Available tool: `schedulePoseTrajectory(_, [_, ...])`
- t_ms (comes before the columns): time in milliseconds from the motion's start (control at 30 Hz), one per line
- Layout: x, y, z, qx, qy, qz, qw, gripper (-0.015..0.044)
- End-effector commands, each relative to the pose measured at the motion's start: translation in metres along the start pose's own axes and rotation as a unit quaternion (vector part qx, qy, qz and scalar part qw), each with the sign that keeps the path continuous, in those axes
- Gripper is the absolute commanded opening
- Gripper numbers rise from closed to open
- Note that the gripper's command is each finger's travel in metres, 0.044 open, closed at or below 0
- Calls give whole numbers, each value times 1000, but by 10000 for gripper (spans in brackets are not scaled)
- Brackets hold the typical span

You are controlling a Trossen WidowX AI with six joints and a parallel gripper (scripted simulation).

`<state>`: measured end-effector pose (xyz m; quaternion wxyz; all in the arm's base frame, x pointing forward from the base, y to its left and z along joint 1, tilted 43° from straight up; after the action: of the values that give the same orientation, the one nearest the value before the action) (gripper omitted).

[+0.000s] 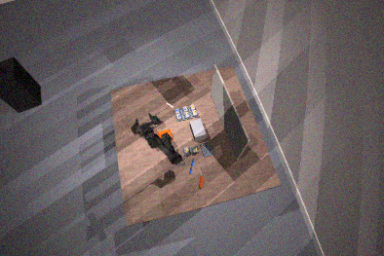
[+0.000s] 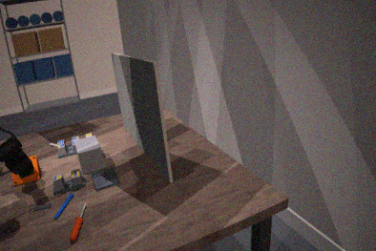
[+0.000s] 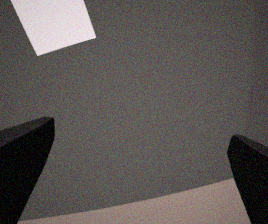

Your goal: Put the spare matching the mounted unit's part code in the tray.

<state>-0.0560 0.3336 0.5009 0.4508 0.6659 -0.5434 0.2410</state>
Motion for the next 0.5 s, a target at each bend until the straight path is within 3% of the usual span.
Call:
schedulePoseTrajectory(0, [0,0,0,0,0,0,1000,426])
schedulePoseTrajectory(267, [-5,-8,-5,-13,8,9,1000,440])
schedulePoseTrajectory(467, [-38,-69,-31,-107,67,68,990,440])
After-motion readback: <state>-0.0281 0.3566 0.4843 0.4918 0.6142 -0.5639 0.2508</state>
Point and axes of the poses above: the point midway between the two fingers, 35 mm back from their tips, its own z axis back along the fingers, its own y axis across the jaws, x = y × z, the point moved 1 cm from there along z, back along the fingers, and after that the axes turned 3 degrees about -z, right-handed, at the moved point
